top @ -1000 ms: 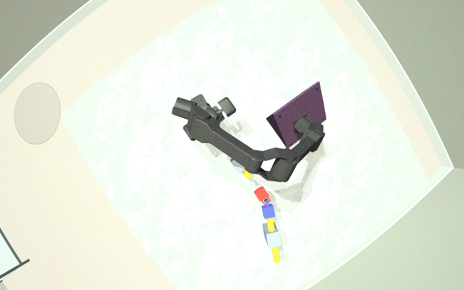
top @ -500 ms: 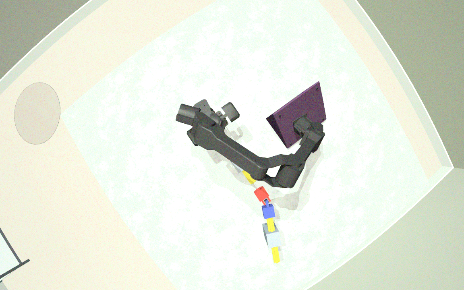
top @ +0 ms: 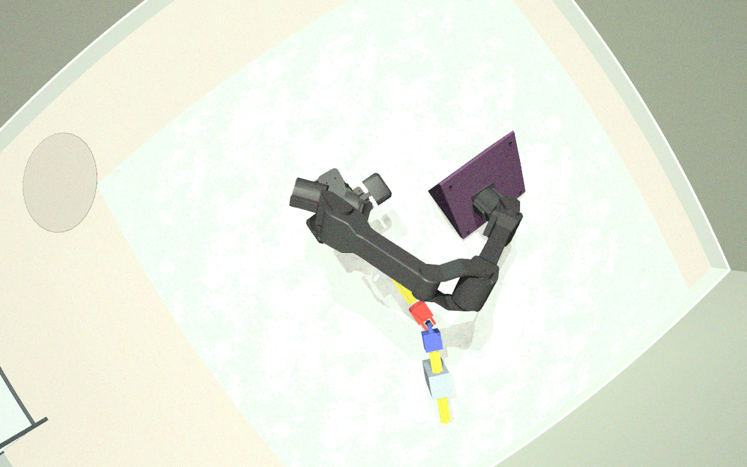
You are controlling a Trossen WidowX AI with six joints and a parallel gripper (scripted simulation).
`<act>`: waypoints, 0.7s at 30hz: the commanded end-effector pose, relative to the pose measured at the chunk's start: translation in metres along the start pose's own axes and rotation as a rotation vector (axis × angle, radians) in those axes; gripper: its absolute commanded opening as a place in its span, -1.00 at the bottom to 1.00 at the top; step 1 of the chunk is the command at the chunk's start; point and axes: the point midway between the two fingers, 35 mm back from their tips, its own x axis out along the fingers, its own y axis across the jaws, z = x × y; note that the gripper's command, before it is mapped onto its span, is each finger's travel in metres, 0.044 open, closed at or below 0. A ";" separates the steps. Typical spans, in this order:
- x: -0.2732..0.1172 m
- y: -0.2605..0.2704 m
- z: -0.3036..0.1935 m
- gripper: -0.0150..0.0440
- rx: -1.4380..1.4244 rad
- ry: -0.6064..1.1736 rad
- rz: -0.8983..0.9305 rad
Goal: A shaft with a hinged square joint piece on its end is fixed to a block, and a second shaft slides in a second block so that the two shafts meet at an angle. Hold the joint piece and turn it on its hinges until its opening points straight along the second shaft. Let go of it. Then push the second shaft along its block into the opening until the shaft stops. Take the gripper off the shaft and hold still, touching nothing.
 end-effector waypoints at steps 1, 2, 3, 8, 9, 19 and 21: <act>0.001 0.000 -0.006 -0.49 0.003 0.003 0.002; 0.001 0.000 -0.007 -0.49 0.003 0.003 0.002; 0.001 0.000 -0.009 -0.49 0.003 0.003 0.002; 0.001 0.000 -0.016 -0.49 0.004 0.004 0.001; 0.001 0.000 -0.018 -0.49 0.004 0.004 0.001; 0.001 0.000 -0.033 -0.49 0.004 0.005 0.001; 0.001 0.000 -0.036 -0.49 0.004 0.005 0.001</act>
